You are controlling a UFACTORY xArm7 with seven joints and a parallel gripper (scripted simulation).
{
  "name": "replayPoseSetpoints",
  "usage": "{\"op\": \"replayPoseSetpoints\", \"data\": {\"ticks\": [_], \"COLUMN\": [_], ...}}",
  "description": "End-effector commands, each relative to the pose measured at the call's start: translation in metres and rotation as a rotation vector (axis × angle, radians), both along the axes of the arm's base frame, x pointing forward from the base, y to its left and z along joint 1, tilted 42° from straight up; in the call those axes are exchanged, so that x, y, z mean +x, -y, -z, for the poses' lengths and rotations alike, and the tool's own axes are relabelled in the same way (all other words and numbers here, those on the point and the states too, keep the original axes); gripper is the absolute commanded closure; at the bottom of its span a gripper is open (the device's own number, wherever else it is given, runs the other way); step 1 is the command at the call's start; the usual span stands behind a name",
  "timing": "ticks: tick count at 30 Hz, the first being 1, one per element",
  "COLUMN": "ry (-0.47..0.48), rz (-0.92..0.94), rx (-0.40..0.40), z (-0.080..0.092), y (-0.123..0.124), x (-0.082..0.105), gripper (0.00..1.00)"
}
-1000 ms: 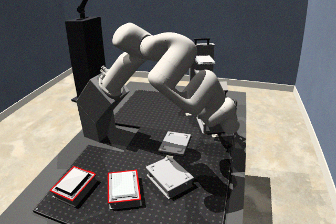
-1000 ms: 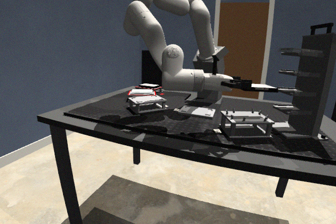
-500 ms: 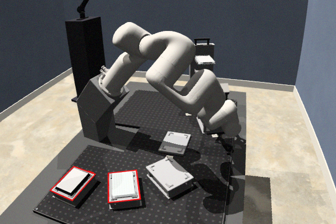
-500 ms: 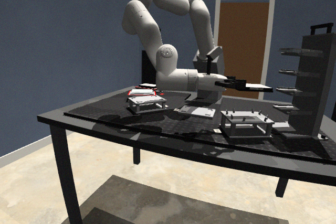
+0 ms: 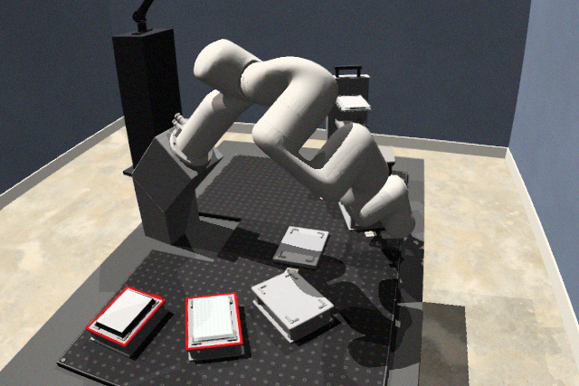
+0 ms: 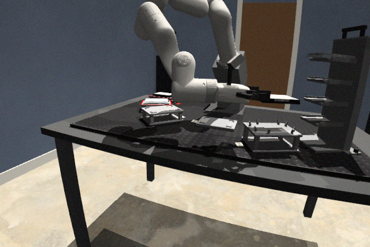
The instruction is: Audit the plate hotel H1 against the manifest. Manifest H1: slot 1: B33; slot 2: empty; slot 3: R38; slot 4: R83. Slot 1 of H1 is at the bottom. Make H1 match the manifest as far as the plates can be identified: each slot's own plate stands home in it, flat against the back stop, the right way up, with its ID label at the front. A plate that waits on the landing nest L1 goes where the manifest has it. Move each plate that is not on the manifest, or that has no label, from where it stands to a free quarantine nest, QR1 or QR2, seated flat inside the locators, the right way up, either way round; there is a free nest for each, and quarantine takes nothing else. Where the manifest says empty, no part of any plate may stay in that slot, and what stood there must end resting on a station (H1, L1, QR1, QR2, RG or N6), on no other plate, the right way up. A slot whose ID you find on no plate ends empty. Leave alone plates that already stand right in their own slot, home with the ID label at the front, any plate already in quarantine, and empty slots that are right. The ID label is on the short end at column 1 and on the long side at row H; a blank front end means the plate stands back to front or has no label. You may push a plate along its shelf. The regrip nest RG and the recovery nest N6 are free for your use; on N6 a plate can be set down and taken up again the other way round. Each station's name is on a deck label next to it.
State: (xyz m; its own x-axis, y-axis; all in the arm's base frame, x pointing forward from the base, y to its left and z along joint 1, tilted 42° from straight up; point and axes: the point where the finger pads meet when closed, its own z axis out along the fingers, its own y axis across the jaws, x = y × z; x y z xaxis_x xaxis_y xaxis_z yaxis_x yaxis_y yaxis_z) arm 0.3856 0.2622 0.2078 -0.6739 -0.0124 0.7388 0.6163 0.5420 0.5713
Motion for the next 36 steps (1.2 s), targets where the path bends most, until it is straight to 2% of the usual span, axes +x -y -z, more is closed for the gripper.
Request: {"op": "replayPoseSetpoints", "data": {"ticks": [1,36], "ry": [0.002,0.002], "rz": [-0.002,-0.002], "rx": [0.001,0.001], "z": [0.003,0.041], "y": [-0.001,-0.001], "x": [0.003,0.038], "gripper": [1.00,1.00]}}
